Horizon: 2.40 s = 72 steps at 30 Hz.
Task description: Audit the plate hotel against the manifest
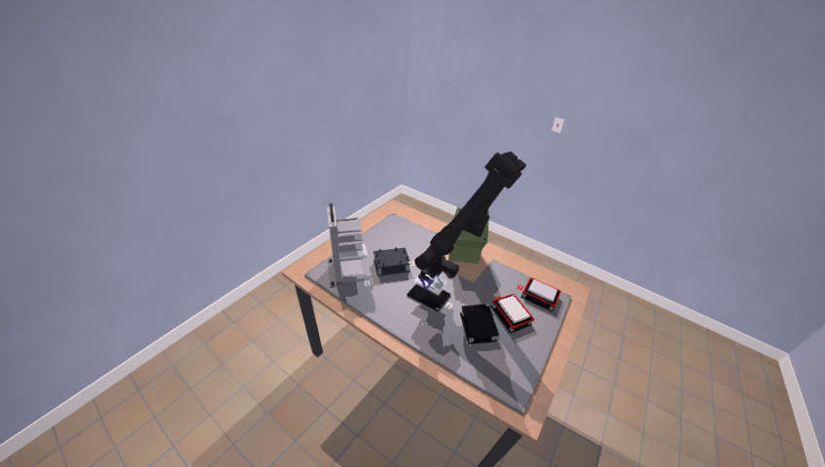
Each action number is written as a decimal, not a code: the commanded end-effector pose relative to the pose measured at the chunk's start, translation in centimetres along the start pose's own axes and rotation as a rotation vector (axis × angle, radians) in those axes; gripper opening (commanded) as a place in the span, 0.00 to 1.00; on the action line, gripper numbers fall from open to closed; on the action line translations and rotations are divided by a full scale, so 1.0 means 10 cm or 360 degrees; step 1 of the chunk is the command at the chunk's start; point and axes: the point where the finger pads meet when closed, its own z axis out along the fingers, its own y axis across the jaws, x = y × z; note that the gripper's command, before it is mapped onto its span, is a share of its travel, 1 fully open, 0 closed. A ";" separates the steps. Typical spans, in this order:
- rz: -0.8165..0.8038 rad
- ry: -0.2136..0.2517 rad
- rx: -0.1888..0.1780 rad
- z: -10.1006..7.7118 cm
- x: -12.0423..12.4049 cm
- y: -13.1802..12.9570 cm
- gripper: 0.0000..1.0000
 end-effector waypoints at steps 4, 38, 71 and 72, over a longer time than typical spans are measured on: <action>-0.0003 0.0004 0.0025 -0.03 0.00 -0.06 0.86; 0.0005 -0.0006 -0.0004 0.13 -0.03 0.04 0.86; -0.0005 -0.0004 0.0021 0.32 -0.03 -0.07 0.86; -0.0005 -0.0004 0.0021 0.32 -0.03 -0.07 0.86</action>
